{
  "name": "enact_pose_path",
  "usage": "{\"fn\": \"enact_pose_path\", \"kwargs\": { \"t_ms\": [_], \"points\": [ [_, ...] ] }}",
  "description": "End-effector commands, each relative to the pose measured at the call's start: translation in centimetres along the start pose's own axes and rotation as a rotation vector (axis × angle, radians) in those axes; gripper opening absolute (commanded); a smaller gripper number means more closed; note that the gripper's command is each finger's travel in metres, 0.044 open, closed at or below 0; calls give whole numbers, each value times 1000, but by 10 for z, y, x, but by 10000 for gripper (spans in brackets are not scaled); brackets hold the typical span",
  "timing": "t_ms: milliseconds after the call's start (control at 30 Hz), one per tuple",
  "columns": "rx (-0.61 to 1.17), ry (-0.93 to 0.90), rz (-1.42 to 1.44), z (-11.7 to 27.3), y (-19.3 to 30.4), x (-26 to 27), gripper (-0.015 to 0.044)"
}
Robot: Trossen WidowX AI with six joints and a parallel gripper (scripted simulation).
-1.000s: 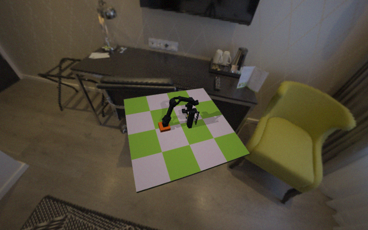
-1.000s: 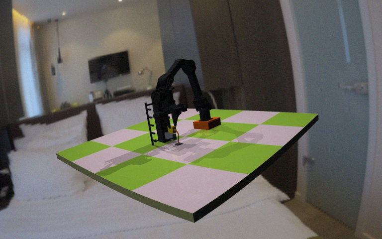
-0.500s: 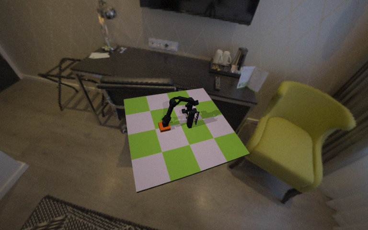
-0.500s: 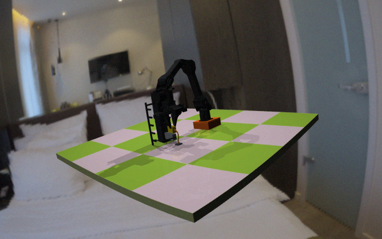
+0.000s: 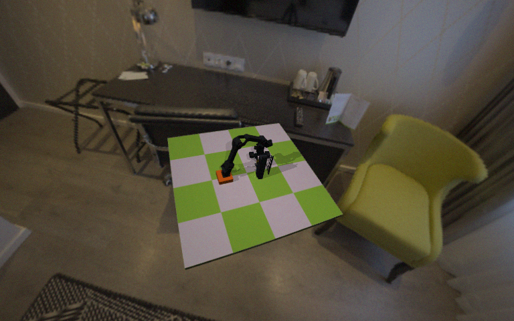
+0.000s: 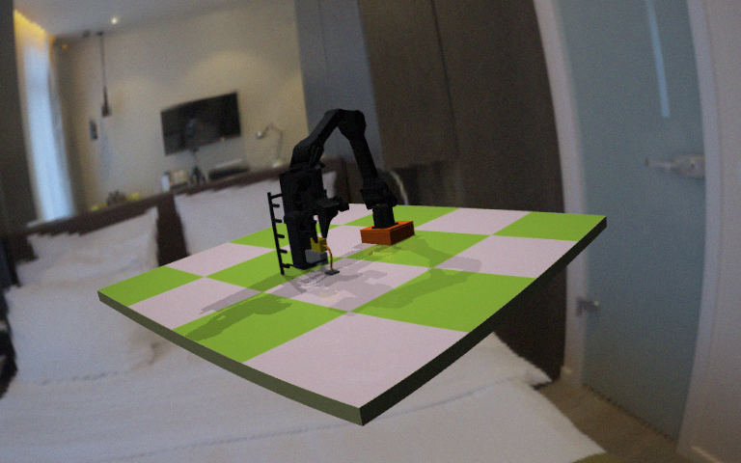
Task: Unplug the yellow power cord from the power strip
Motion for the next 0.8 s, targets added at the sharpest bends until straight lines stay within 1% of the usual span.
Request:
{"fn": "enact_pose_path", "kwargs": {
  "t_ms": [0, 567, 767],
  "points": [
    [-35, 5, 15, 2, -18, -1, 0],
    [-36, 4, 17, 5, -45, 2, 0],
    [-33, 5, 18, 1, -29, 0, 157]
  ]
}}
Point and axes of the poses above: the point midway between the two fingers, 35 mm back from their tips, its own z axis back along the fingers, its own x axis across the jaws, y = z × x, the point moved 8 cm from there along z, back along the fingers, and after that the axes turned 3 degrees about z, right-handed, at the moved point
